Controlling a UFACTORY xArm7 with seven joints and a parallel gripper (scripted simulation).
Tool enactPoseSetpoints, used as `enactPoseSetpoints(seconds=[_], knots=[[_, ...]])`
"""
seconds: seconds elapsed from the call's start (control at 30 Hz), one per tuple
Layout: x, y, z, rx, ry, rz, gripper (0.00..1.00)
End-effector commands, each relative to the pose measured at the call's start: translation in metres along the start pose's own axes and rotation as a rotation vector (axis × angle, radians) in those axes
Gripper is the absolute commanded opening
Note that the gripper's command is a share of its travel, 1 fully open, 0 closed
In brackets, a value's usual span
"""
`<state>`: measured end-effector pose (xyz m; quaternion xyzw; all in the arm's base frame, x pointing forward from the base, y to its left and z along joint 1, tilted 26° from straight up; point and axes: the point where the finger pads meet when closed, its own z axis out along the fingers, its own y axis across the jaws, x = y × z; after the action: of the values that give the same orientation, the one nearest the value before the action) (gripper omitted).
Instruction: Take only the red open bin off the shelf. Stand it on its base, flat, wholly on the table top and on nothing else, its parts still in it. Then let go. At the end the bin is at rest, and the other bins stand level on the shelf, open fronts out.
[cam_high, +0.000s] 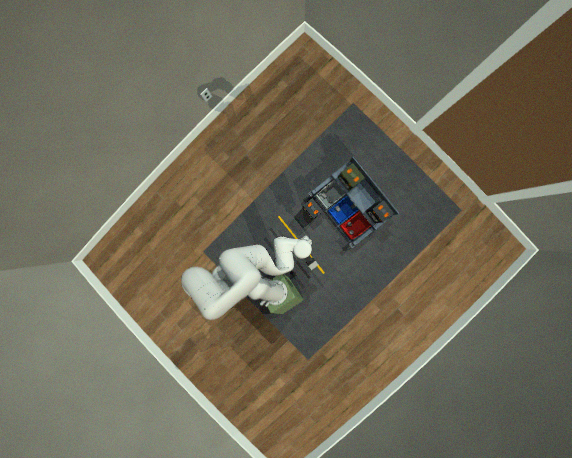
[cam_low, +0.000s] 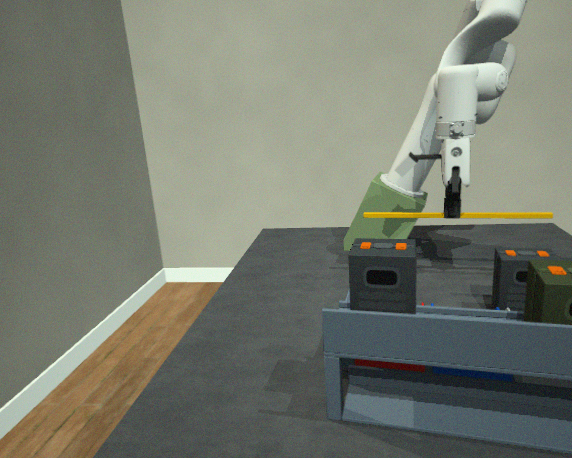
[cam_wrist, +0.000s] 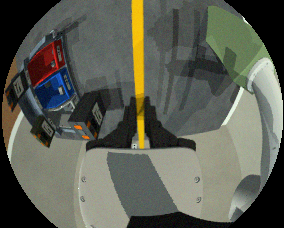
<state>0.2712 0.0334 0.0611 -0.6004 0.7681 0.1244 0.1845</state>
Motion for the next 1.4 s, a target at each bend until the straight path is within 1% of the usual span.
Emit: enactPoseSetpoints(seconds=[0.0, 0.2, 0.37, 1.37], knots=[[0.000, 0.000, -0.001, 0.004, 0.000, 0.000, 0.00], [0.000, 0.000, -0.001, 0.004, 0.000, 0.000, 0.00], [0.000, -0.008, -0.001, 0.004, 0.000, 0.000, 0.00], [0.000, -0.013, -0.001, 0.004, 0.000, 0.000, 0.00]])
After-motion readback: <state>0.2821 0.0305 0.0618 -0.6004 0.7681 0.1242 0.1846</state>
